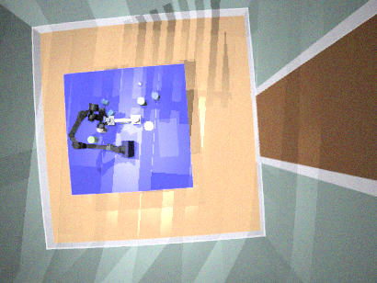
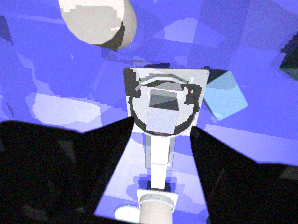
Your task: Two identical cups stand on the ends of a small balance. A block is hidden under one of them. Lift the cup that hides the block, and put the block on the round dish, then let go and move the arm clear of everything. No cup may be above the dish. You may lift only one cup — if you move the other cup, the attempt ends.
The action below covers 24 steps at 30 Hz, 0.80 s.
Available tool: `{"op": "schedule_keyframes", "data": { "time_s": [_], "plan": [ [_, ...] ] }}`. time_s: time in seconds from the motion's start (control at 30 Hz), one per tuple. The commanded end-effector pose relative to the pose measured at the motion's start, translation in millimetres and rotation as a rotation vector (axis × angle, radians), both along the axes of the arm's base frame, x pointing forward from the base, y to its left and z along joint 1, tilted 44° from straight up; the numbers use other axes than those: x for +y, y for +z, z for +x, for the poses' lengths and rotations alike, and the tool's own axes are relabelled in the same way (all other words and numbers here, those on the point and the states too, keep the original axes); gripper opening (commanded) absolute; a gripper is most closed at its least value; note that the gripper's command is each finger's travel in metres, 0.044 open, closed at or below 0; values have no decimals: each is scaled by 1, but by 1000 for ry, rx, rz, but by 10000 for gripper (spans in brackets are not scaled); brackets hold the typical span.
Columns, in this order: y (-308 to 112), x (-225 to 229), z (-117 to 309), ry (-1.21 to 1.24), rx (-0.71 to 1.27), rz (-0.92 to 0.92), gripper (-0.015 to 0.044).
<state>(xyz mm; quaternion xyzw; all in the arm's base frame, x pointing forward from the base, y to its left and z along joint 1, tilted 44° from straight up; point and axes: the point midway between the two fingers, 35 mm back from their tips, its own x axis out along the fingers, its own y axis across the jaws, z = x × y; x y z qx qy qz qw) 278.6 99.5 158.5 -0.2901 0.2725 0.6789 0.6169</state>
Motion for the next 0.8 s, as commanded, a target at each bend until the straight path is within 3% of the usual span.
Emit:
{"op": "schedule_keyframes", "data": {
  "time_s": [0.0,0.6,0.77],
  "plan": [
    [-5,5,-1,-3,3,4,260],
    [-24,23,-3,-3,3,6,260],
    [-24,23,-3,-3,3,6,129]
  ]
}}
